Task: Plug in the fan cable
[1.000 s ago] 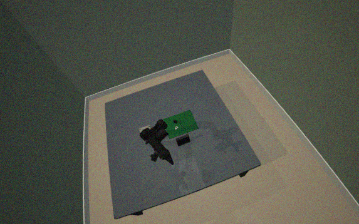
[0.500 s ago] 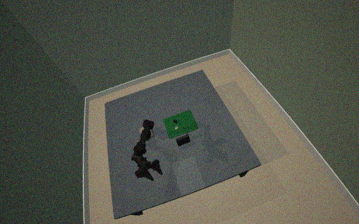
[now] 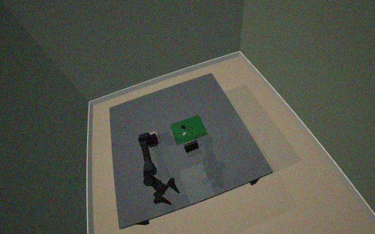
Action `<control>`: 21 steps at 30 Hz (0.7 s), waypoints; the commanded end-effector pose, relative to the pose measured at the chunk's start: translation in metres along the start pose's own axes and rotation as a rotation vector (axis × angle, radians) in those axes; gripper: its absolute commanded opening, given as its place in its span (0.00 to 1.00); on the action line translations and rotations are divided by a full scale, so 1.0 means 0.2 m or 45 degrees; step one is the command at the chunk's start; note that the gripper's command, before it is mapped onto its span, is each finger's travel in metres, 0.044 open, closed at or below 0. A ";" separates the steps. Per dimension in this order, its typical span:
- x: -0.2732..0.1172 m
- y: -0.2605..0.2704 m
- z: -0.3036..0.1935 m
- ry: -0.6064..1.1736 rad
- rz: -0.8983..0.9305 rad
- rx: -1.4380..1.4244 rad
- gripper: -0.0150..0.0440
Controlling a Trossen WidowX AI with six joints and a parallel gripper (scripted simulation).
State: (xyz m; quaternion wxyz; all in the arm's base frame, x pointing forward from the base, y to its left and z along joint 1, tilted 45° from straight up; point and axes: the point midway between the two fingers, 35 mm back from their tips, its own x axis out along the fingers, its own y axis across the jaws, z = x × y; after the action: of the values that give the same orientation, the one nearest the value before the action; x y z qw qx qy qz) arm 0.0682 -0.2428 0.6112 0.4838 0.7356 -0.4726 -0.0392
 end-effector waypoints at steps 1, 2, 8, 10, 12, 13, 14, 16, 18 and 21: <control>0.17 -0.23 0.12 -0.046 -0.152 0.094 1.00; 0.20 -0.29 0.14 -0.057 -0.192 0.109 1.00; 0.37 -0.72 0.21 -0.116 -0.468 0.153 1.00; 0.41 -0.88 0.20 -0.130 -0.570 0.148 1.00; 0.42 -1.04 0.18 -0.141 -0.667 0.138 1.00; 0.42 -1.12 0.17 -0.145 -0.717 0.129 1.00; 0.42 -1.20 0.15 -0.148 -0.767 0.118 1.00; 0.40 -1.36 0.12 -0.152 -0.868 0.089 1.00; 0.37 -1.52 0.08 -0.150 -0.970 0.050 1.00; 0.31 -1.74 0.01 -0.144 -1.124 -0.021 1.00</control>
State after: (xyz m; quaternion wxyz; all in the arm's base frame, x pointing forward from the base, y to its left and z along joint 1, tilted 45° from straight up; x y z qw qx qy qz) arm 0.2942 -0.2873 0.4123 0.3886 0.8654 -0.2048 -0.2411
